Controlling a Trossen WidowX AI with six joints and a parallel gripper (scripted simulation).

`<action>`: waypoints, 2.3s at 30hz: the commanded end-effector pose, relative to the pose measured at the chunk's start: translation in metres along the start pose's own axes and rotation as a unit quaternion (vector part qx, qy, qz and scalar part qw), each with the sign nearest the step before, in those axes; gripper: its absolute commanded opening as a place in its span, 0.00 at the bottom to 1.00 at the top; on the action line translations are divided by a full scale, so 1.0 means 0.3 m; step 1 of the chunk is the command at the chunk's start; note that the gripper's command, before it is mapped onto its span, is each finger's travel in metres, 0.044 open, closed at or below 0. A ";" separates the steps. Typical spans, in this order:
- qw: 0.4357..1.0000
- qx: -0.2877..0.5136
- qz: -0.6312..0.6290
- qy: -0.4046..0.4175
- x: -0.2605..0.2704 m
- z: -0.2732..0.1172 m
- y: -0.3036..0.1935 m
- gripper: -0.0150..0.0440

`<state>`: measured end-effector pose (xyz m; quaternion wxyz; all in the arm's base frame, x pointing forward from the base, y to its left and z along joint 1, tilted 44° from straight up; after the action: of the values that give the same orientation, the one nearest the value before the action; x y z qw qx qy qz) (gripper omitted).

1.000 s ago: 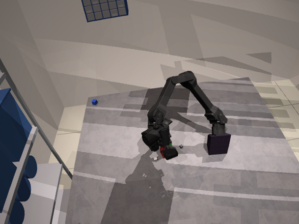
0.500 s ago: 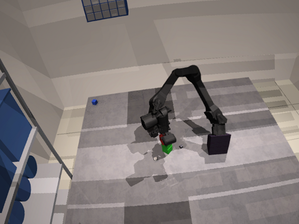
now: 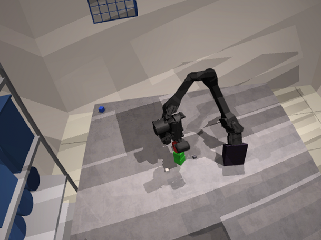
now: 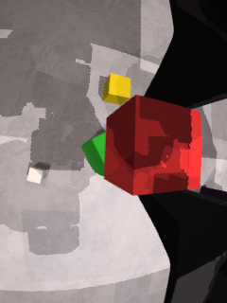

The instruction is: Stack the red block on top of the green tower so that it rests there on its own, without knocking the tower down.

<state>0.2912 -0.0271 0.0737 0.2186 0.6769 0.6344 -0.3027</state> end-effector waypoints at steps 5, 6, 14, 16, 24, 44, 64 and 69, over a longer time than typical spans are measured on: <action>1.000 0.000 -0.002 -0.003 -0.005 0.079 -0.003 0.25; 1.000 0.000 -0.002 -0.003 -0.005 0.079 -0.003 0.25; 1.000 0.000 -0.002 -0.003 -0.005 0.079 -0.003 0.25; 1.000 0.000 -0.002 -0.003 -0.005 0.079 -0.003 0.25; 1.000 0.000 -0.002 -0.003 -0.005 0.080 -0.003 0.25; 1.000 0.001 0.000 -0.001 -0.004 0.078 -0.004 0.61; 1.000 0.001 0.000 -0.001 -0.004 0.078 -0.004 1.00; 1.000 0.001 0.000 -0.001 -0.004 0.078 -0.004 1.00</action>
<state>0.2868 -0.0438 0.0579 0.2179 0.6764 0.6342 -0.3048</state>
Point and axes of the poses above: the point midway between the two fingers, 35 mm back from their tips, its own z axis out along the fingers, its own x axis across the jaws, y = z × x, the point moved 6 cm from there along -z, back along the fingers, and after that the axes turned 12 degrees about z, right-handed, at the moved point
